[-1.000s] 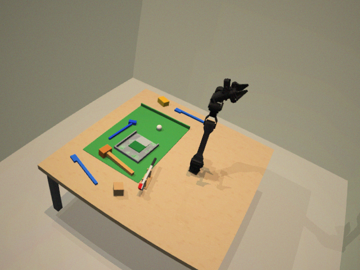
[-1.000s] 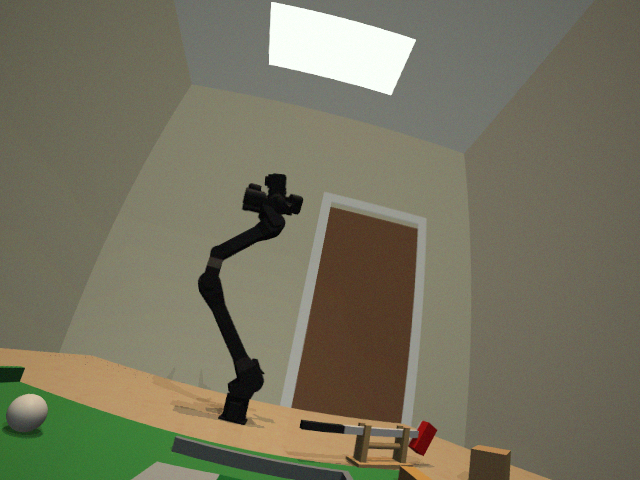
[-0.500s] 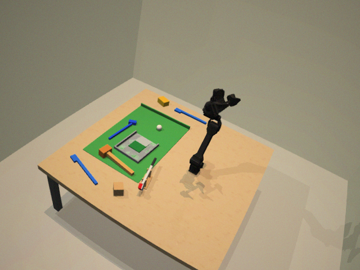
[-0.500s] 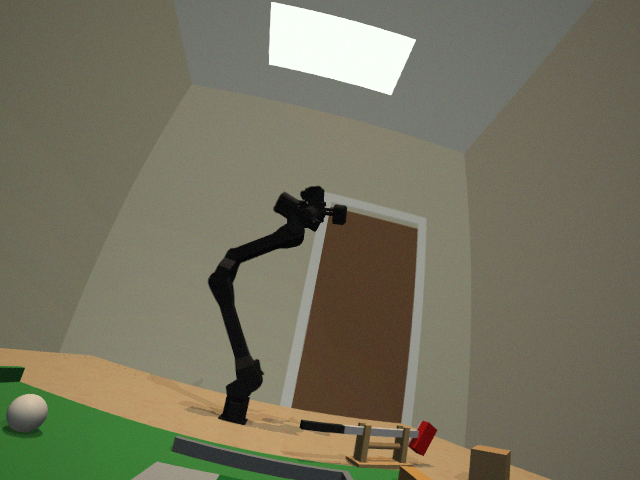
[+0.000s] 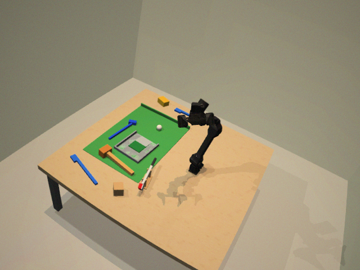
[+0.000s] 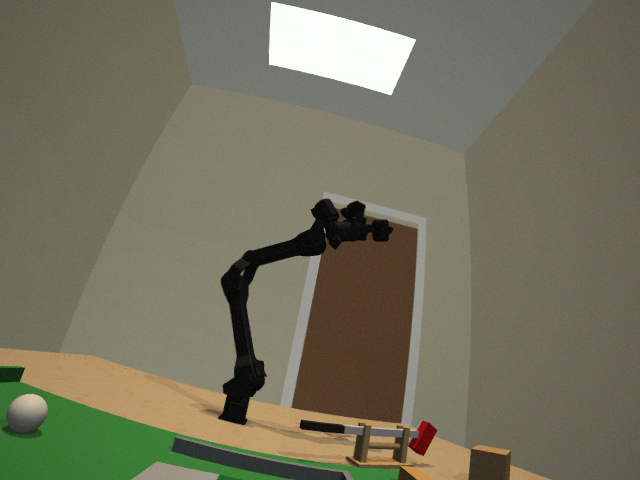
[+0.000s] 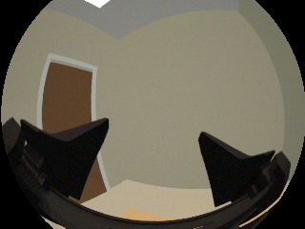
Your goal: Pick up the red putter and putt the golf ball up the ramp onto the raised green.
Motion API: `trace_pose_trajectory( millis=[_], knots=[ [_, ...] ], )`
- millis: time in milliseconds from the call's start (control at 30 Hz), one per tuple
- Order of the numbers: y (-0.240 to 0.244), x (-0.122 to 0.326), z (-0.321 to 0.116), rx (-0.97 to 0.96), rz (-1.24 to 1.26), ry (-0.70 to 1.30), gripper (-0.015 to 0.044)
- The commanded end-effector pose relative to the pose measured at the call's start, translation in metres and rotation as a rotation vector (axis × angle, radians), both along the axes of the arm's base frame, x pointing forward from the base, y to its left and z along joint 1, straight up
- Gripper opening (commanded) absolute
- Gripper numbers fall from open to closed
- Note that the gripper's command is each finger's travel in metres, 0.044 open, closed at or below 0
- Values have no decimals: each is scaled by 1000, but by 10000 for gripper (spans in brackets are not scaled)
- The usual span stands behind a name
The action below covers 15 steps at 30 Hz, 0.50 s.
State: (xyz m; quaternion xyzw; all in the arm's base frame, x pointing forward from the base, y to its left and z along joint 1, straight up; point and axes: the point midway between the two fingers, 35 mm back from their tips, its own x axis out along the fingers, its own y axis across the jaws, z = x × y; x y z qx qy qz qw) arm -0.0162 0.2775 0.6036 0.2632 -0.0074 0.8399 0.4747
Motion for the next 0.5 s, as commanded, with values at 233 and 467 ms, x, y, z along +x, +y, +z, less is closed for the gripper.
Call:
trace_pose_trajectory(
  millis=[233,467],
  knots=[
    [74,117,-125,-370,-449,-233,440],
    [75,183,-215,-655,-599,-427,440]
  ],
)
